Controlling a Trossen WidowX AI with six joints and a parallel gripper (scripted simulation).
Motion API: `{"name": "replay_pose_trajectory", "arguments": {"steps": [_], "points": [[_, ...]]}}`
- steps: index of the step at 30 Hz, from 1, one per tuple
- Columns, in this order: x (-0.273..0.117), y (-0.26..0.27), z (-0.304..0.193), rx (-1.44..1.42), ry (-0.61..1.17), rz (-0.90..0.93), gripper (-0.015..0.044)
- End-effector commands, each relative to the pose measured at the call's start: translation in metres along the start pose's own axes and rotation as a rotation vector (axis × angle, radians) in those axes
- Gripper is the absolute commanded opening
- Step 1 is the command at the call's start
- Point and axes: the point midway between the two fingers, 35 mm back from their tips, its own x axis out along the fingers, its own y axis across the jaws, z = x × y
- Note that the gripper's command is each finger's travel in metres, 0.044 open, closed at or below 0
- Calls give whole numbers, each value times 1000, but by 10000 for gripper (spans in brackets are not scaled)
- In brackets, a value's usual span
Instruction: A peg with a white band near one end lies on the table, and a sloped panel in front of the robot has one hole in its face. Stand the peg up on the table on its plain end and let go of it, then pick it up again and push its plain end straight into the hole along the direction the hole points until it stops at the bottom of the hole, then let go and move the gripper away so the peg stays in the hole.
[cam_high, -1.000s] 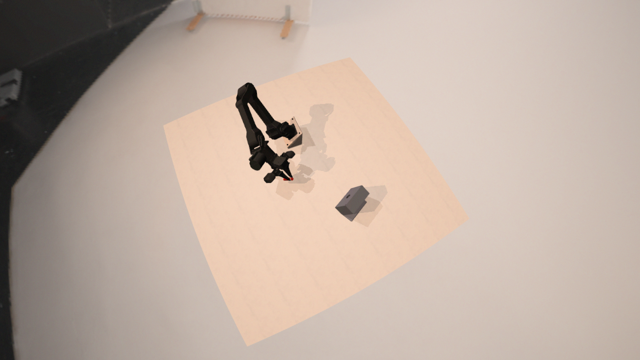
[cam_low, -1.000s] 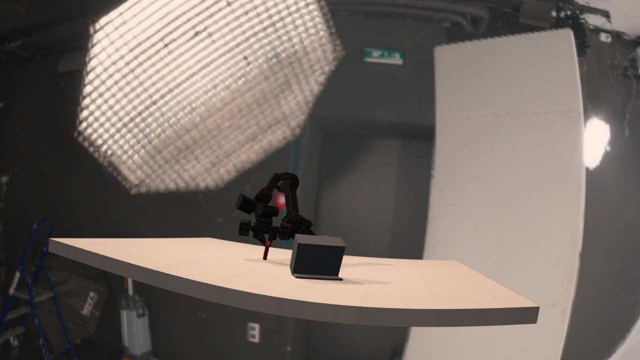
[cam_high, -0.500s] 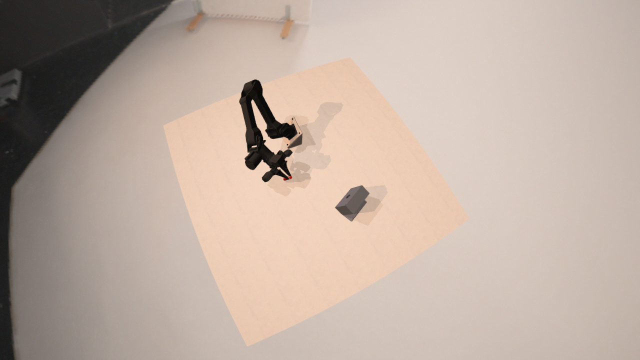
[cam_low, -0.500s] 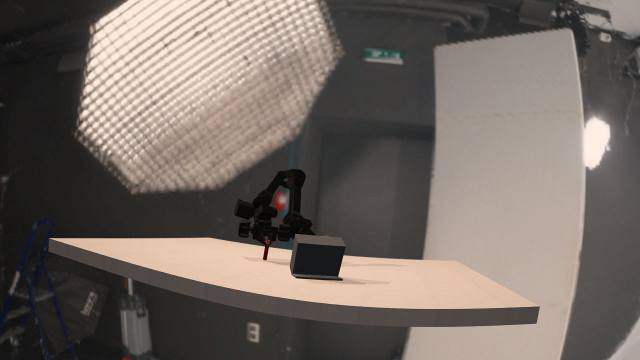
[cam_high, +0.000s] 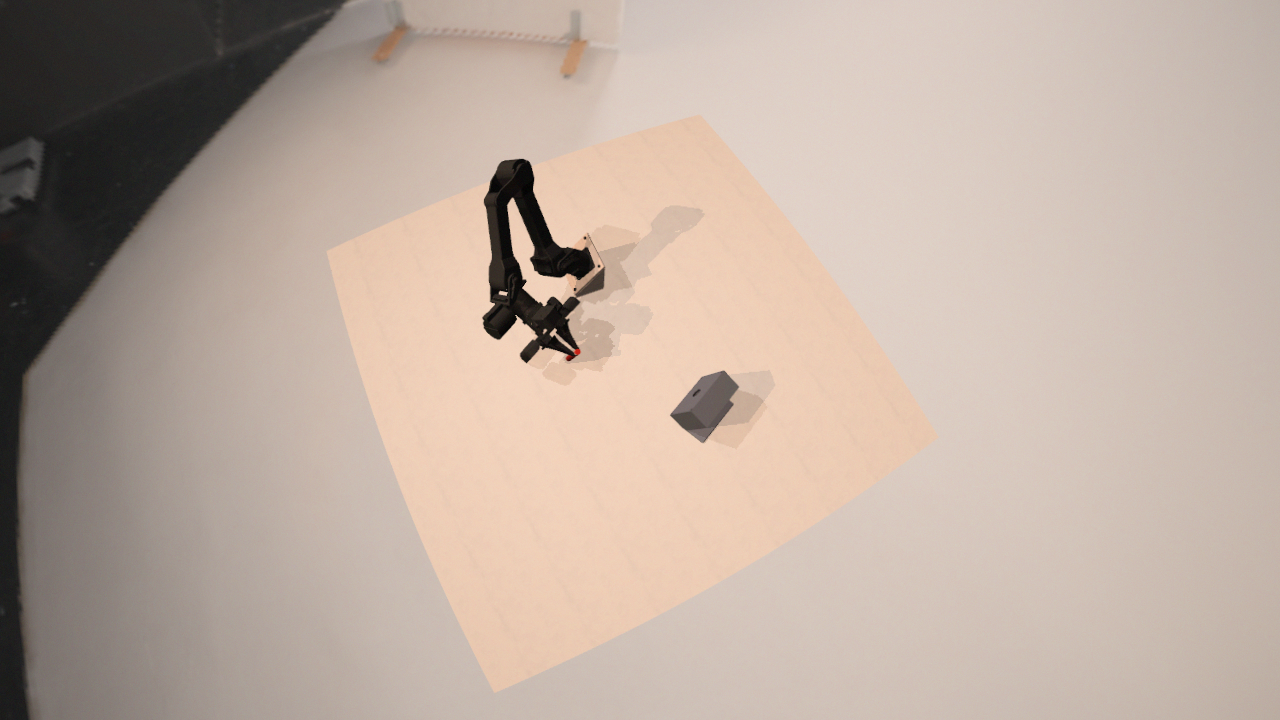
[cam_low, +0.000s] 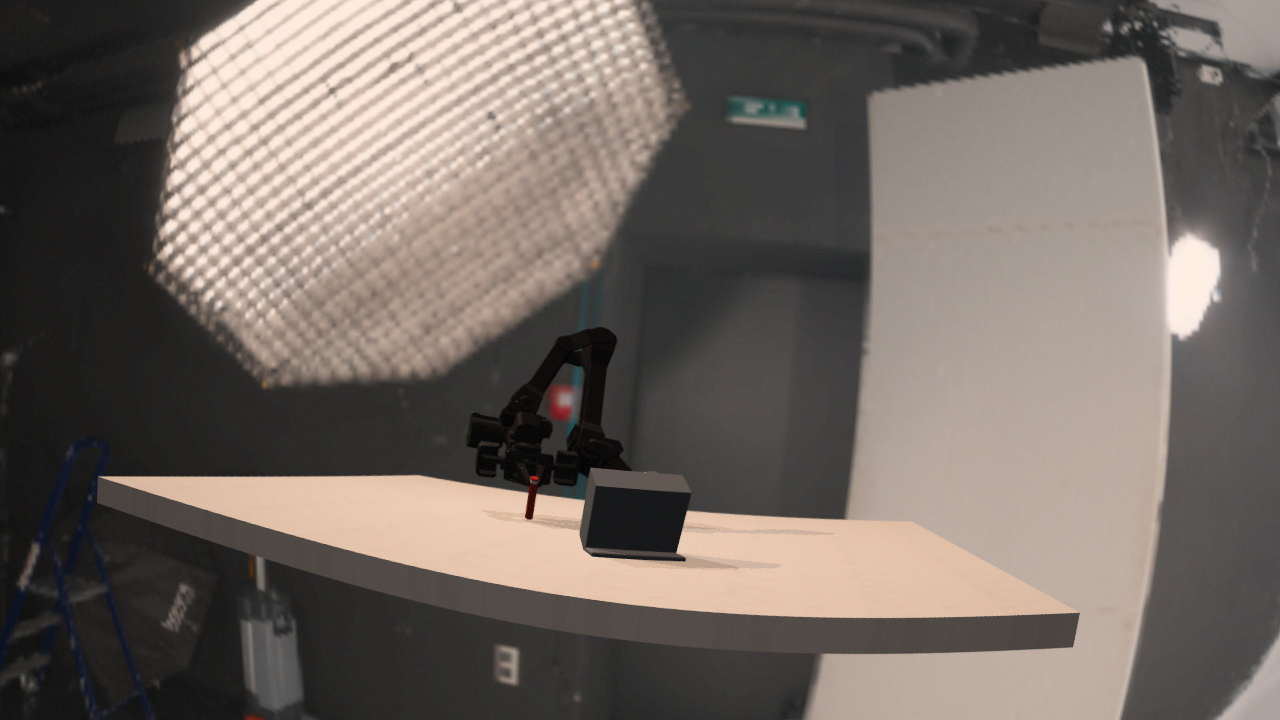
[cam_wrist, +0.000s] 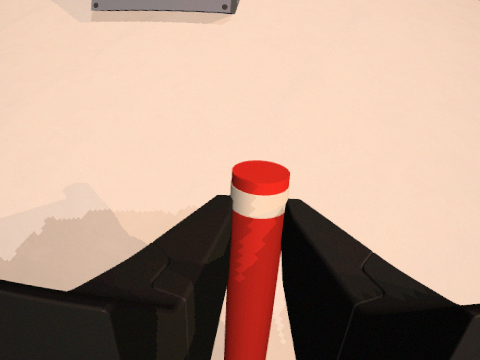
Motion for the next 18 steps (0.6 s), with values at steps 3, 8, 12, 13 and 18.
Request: {"name": "replay_pose_trajectory", "arguments": {"steps": [3,8,12,13,18], "points": [[-3,1,-2,0,-54,6,49],[-6,1,-4,0,-96,6,49],[-8,2,-5,0,-131,7,49],[-8,2,-6,-1,-139,7,49],[-11,2,-8,-1,-182,7,49]]}}
